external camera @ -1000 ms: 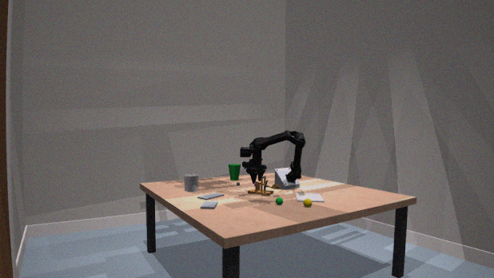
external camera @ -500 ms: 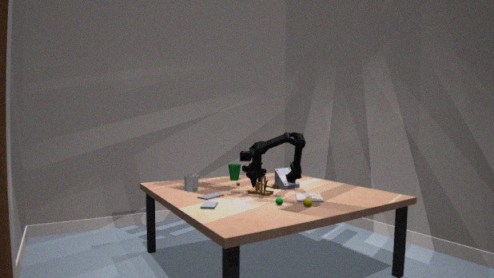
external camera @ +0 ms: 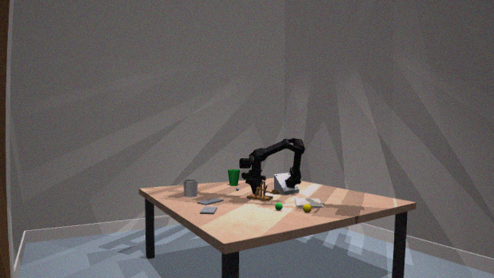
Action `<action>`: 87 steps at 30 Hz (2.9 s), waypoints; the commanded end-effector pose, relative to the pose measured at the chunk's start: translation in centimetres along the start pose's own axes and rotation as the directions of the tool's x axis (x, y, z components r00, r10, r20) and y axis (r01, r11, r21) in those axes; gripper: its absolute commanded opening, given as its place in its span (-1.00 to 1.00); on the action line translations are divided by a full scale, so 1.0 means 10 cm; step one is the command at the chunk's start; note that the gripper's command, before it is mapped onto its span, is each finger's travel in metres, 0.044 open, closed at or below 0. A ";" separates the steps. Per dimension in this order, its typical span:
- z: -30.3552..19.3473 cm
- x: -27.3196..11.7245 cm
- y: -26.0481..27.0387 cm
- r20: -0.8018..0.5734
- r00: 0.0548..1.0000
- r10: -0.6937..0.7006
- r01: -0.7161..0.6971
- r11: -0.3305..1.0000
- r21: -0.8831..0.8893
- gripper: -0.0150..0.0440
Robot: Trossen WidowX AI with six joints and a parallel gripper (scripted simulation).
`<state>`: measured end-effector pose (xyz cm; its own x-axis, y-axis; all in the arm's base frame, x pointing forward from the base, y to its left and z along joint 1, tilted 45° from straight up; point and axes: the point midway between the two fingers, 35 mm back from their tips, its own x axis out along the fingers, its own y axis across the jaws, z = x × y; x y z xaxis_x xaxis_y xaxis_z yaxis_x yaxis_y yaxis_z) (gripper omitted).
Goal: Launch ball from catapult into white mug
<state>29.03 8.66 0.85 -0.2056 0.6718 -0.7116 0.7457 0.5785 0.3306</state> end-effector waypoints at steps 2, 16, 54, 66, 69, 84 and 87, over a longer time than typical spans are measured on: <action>0.00 0.00 0.00 0.000 1.000 0.000 0.000 1.000 -0.001 0.11; 0.00 -0.50 0.00 0.001 1.000 0.000 0.000 1.000 0.000 -0.49; 1.49 -0.32 -0.18 0.005 1.000 0.003 0.000 0.855 -0.519 -0.49; 1.49 -0.12 -0.18 0.004 1.000 0.004 -0.001 0.855 -0.519 -0.49; 1.48 -0.08 -0.18 0.004 1.000 0.004 -0.001 0.855 -0.519 -0.49; 1.47 -0.02 -0.17 0.001 1.000 -0.007 0.007 0.850 -0.526 -0.05; 1.47 -0.02 -0.17 0.001 1.000 -0.007 0.007 0.850 -0.526 0.22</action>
<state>37.02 0.73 -8.68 -0.2108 0.6680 -0.7137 0.3015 0.7389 0.6026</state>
